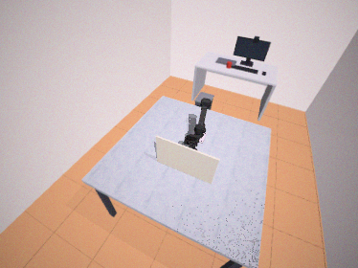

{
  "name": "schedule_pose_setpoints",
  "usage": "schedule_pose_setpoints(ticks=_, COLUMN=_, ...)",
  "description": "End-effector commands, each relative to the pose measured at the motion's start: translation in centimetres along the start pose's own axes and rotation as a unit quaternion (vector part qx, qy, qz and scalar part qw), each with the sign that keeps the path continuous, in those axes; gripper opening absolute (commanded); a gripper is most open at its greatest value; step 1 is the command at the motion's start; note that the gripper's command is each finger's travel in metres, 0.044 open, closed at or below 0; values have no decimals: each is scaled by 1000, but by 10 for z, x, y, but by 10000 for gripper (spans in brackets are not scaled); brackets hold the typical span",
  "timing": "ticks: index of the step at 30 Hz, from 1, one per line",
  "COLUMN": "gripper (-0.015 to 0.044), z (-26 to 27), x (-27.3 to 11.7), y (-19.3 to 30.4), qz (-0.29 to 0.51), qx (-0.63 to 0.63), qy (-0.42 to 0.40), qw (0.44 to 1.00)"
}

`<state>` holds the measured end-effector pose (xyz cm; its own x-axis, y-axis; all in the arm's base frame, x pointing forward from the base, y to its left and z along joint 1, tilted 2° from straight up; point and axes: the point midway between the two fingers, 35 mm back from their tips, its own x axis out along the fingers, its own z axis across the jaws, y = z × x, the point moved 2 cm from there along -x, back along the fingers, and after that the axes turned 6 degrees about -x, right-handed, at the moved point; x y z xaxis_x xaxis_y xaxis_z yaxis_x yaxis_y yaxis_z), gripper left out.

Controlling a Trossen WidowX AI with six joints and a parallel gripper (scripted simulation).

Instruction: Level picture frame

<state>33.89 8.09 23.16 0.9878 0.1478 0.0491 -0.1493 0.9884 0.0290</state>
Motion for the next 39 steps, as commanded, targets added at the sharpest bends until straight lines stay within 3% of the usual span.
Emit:
schedule_pose_setpoints(ticks=1, gripper=0, z=1, x=0, y=0, qz=-2, qx=0, qy=-5, qw=1000)
schedule_pose_setpoints(ticks=39, gripper=0, z=-8, x=0, y=0, qz=-1, qx=-3, qy=1, qw=1000)
